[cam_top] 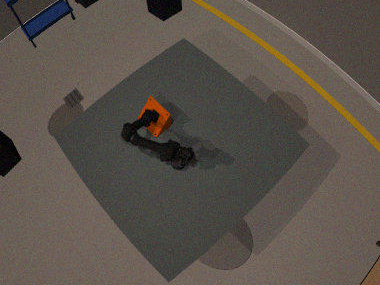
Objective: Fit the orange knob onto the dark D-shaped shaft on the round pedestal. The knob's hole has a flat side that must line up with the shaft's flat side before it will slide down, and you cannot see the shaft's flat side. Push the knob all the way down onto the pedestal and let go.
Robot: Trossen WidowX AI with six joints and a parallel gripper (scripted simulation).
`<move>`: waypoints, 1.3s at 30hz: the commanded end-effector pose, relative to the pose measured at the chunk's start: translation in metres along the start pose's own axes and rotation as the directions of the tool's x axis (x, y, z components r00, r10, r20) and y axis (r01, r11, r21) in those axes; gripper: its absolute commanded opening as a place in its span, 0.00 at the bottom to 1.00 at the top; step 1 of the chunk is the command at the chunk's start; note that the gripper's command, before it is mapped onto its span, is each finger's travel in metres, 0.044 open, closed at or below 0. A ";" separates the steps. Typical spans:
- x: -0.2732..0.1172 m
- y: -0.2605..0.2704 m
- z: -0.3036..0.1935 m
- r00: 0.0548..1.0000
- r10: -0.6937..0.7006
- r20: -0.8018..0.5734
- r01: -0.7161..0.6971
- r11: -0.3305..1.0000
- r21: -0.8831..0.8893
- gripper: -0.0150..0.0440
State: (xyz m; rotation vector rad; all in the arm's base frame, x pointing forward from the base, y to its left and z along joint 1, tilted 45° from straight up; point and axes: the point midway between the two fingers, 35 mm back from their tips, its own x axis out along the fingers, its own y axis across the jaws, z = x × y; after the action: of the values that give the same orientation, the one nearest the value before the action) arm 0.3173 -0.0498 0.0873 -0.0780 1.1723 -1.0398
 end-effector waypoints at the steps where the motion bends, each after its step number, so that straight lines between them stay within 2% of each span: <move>1: 0.000 0.000 0.000 1.000 0.000 0.002 0.000 1.000 0.003 0.25; 16: -0.004 0.001 0.002 1.000 0.000 0.002 0.000 1.000 0.012 0.25; 23: -0.003 0.001 0.003 1.000 0.000 0.002 0.000 0.978 0.211 0.25; 39: 0.000 0.000 0.000 1.000 0.000 0.002 0.000 0.978 0.211 0.25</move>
State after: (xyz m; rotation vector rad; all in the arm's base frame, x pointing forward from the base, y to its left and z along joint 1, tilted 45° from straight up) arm 0.3179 -0.0493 0.0877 0.0837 1.0590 -1.1544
